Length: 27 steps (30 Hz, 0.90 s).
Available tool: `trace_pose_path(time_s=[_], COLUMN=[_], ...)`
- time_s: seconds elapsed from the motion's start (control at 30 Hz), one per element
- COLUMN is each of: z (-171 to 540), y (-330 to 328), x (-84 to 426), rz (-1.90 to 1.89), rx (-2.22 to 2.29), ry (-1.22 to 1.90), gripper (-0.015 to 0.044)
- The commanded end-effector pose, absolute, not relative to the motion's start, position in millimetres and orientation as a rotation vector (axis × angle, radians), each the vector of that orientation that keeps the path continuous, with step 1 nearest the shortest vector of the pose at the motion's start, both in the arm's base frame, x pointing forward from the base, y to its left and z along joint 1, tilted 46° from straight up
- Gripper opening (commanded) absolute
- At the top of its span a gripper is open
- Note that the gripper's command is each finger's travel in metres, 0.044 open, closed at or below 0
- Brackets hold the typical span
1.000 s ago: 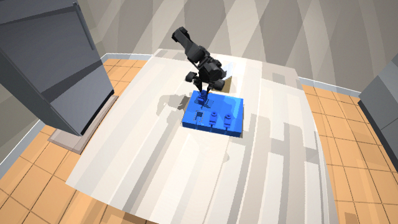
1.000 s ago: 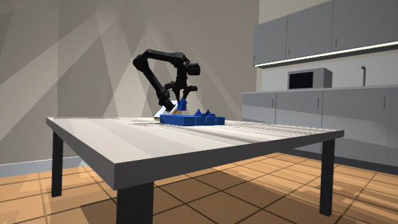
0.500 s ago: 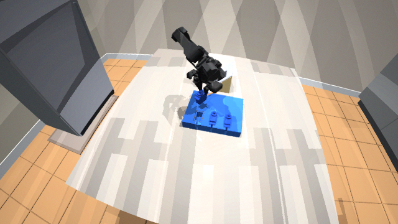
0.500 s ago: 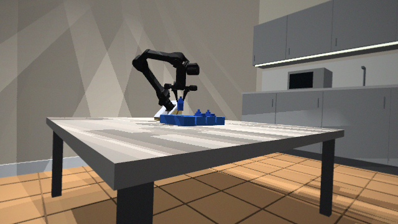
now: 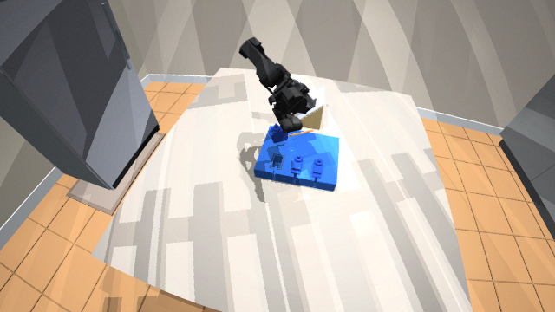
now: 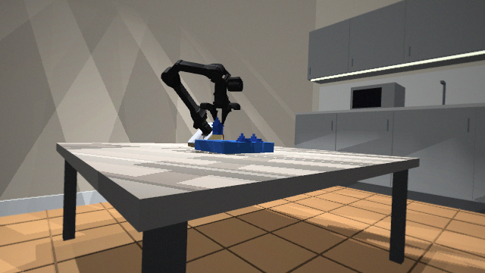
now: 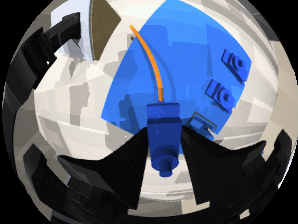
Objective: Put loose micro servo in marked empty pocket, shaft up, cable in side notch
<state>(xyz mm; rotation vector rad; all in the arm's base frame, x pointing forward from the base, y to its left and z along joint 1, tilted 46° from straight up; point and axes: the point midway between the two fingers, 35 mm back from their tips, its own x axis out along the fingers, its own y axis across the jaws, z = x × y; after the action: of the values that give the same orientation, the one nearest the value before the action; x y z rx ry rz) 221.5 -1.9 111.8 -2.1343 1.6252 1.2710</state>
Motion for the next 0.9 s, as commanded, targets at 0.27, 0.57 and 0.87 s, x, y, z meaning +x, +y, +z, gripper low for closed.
trace_pose_path(time_s=[0.27,0.57,0.87], z=[112.7,112.7,112.7], y=[-2.2,-2.2,-2.2], x=[222.0,222.0,222.0], rz=[0.837,0.533,0.248], rx=[-1.883,-1.673,-1.451], ry=[1.708,1.724,1.708], gripper=[0.0,0.0,0.0])
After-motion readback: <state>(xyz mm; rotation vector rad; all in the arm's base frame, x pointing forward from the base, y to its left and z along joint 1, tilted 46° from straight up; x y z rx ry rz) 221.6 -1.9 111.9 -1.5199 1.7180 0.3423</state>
